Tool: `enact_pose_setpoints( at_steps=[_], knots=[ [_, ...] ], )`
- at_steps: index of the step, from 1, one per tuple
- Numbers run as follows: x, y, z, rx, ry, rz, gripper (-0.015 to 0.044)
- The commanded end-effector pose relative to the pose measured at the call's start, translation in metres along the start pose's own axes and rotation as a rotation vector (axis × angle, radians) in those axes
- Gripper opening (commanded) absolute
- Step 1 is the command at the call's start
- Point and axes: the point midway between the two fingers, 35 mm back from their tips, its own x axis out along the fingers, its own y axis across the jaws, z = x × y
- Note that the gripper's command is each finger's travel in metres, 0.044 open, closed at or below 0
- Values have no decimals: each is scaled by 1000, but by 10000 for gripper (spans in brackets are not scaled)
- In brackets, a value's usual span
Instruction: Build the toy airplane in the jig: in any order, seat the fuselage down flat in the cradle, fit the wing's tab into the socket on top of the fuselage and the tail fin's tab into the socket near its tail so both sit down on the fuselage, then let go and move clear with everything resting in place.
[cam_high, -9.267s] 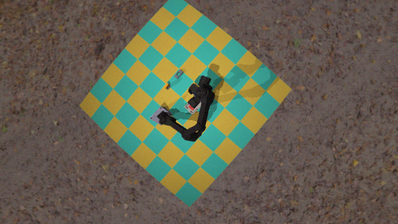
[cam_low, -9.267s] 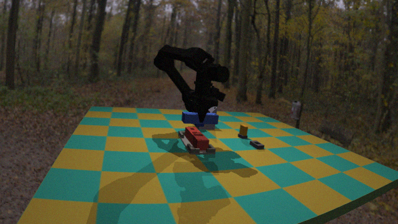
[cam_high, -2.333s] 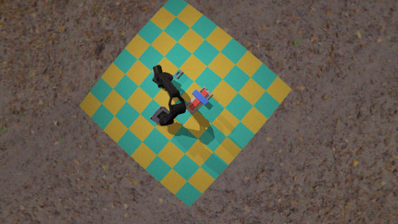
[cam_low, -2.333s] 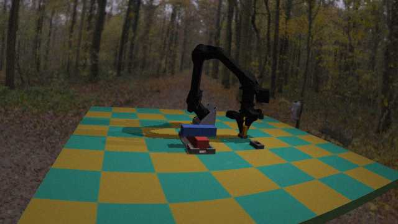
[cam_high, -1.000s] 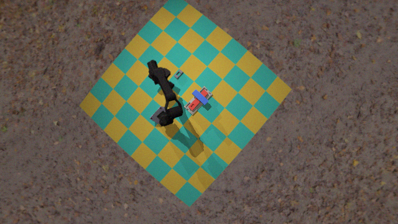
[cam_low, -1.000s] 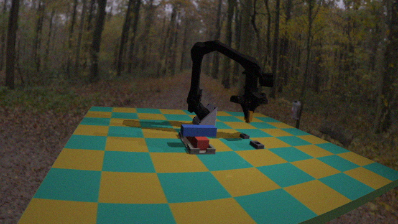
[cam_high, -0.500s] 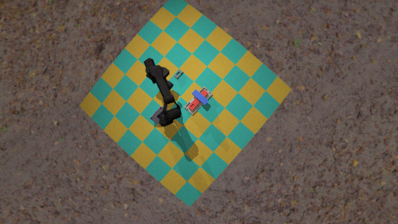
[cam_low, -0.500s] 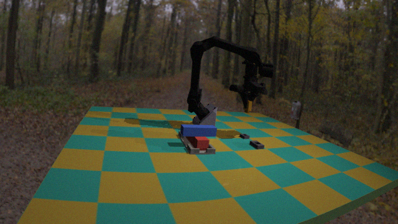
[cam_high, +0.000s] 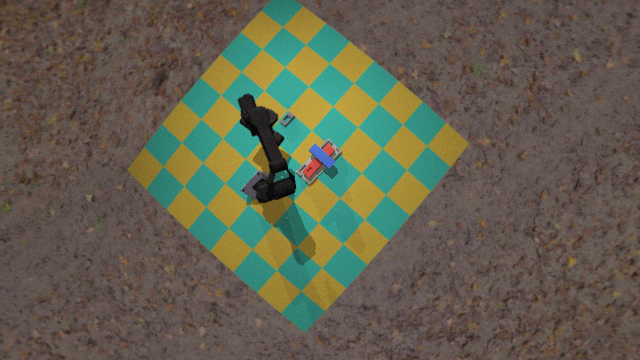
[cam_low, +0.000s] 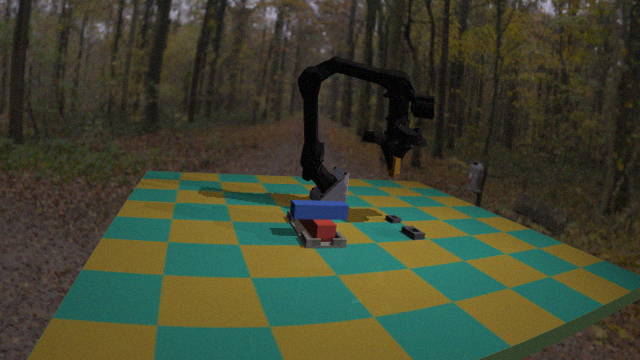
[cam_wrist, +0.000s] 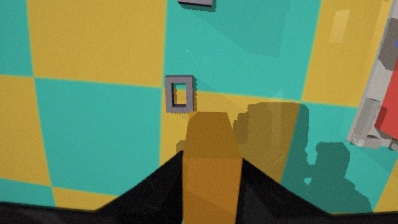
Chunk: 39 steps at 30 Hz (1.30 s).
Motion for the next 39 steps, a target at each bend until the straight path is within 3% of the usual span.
enact_pose_setpoints(
  at_steps=[1,39],
  knots=[
    [0,-13,4,-2,-6,1,0],
    [17,-136,20,39,-14,14,0]
  ],
)
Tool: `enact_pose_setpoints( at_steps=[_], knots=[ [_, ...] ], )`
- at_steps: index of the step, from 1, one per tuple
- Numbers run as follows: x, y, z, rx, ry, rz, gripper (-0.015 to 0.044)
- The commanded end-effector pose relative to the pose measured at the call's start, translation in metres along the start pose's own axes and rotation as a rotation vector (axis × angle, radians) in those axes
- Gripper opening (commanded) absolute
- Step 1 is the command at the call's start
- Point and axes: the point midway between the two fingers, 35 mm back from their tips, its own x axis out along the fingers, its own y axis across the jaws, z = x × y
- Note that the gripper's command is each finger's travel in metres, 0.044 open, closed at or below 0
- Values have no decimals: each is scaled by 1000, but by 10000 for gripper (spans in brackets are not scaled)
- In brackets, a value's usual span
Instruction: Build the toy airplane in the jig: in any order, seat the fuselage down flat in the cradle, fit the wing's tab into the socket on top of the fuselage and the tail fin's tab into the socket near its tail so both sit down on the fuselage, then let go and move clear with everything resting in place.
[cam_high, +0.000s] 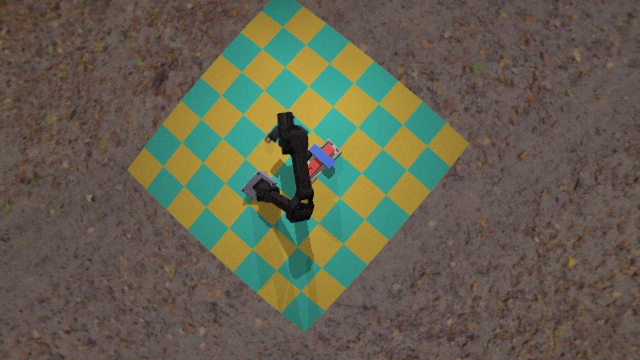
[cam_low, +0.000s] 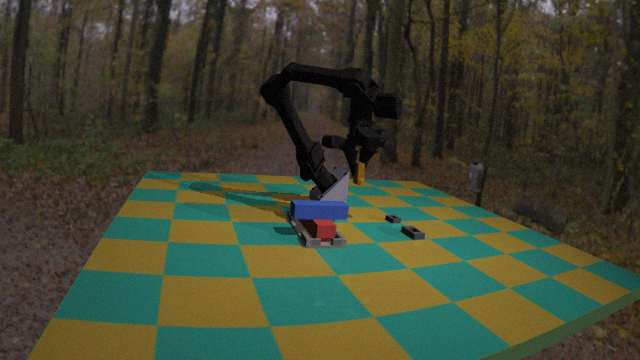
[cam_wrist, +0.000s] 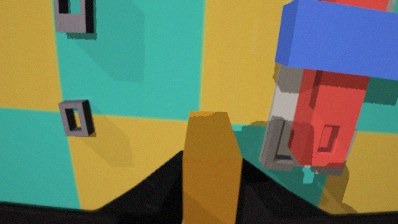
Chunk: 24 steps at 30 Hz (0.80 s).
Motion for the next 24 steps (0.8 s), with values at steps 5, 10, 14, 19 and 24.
enact_pose_setpoints(
  at_steps=[5,10,14,19,24],
  knots=[
    [5,-27,-2,6,-4,-10,0],
    [9,-42,-4,13,-4,-15,0],
    [12,-55,-7,19,-4,-19,0],
    [17,-70,-11,27,-2,-26,0],
    [21,-84,-16,35,-1,-33,0]
  ],
)
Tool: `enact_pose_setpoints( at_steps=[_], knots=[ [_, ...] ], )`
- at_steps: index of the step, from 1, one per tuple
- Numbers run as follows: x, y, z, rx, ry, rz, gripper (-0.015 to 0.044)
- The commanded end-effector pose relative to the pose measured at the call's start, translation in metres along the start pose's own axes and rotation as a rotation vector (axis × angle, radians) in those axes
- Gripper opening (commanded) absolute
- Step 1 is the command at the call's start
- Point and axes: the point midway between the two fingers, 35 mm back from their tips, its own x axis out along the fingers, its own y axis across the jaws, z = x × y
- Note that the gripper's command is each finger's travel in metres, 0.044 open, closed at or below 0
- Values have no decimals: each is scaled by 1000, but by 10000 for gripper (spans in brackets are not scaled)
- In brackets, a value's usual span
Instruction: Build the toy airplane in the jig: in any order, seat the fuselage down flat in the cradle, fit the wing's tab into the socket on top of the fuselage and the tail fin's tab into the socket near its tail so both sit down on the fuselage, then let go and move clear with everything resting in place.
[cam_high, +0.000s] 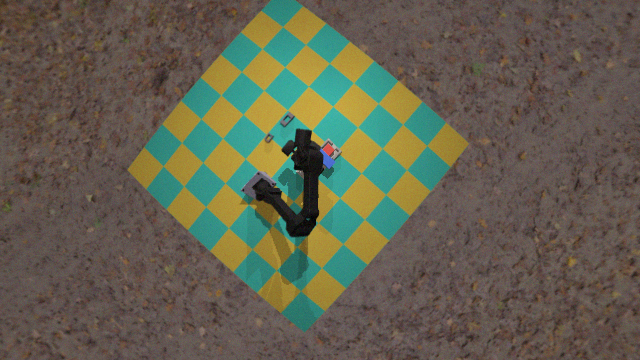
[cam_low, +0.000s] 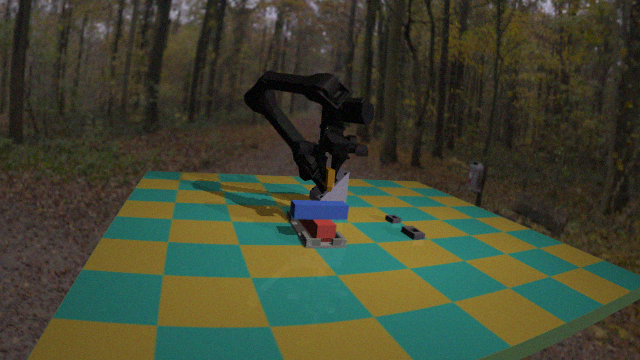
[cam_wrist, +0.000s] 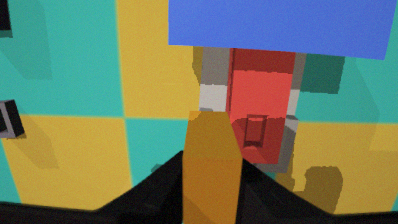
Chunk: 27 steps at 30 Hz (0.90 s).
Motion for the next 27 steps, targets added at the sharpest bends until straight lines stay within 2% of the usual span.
enact_pose_setpoints(
  at_steps=[1,12,15,27],
  knots=[
    [4,-12,-4,1,-1,-12,0],
    [13,-39,-16,16,5,-31,0],
    [13,-39,-16,16,5,-31,65],
    [13,-39,-16,16,5,-31,65]
  ],
)
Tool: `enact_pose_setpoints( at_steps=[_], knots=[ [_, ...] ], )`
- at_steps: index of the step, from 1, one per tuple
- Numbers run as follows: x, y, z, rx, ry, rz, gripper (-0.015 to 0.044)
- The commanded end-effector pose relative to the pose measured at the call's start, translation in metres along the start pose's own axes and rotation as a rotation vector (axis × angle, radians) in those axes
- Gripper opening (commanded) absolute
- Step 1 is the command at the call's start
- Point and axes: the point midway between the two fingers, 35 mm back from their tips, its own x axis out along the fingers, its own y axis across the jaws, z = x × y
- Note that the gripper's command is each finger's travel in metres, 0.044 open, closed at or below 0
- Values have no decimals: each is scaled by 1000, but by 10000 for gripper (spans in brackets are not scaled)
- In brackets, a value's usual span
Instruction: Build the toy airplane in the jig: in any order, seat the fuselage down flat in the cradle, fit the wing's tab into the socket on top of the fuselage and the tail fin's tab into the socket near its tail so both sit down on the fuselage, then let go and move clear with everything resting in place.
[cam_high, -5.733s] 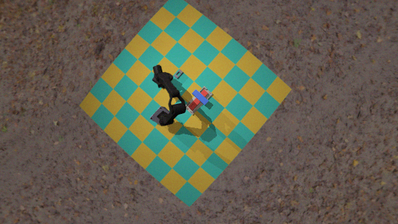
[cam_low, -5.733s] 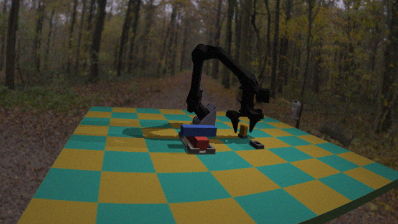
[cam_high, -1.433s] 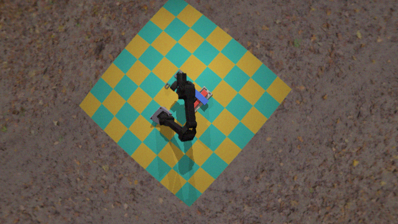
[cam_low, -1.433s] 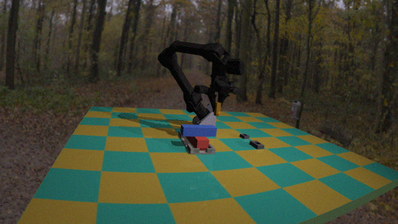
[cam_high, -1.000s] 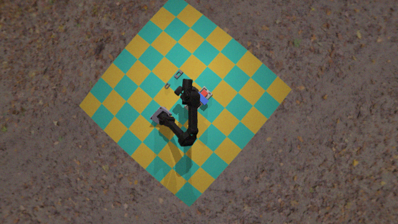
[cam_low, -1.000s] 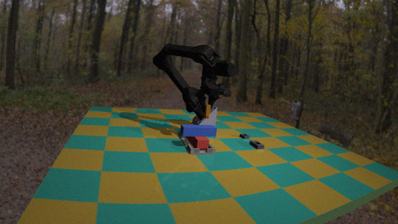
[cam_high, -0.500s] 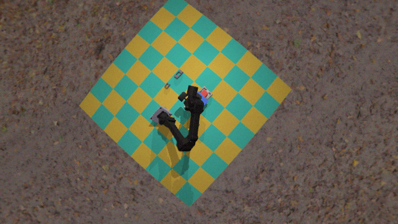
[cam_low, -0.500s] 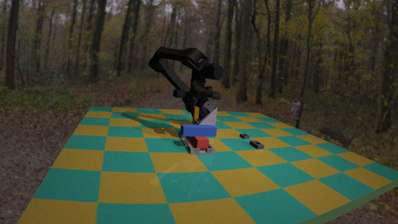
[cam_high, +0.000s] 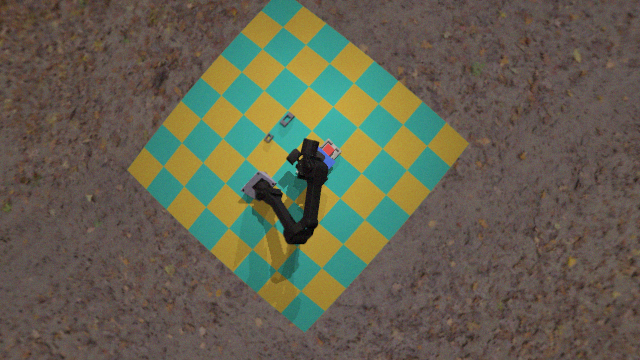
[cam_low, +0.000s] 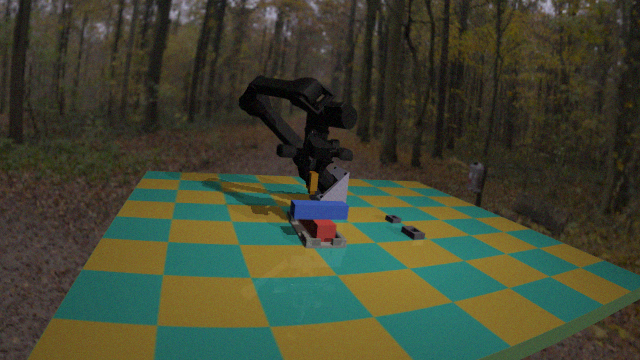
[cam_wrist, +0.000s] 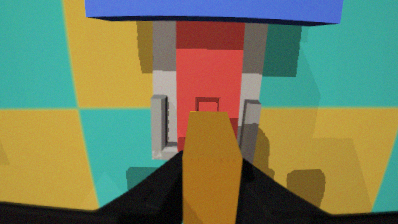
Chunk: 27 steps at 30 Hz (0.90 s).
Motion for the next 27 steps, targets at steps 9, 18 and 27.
enact_pose_setpoints(
  at_steps=[9,18,27],
  knots=[
    [0,-2,0,-5,-1,-6,65],
    [14,-2,1,-5,-2,-5,65],
    [28,-2,0,-5,-2,-5,65]
  ],
)
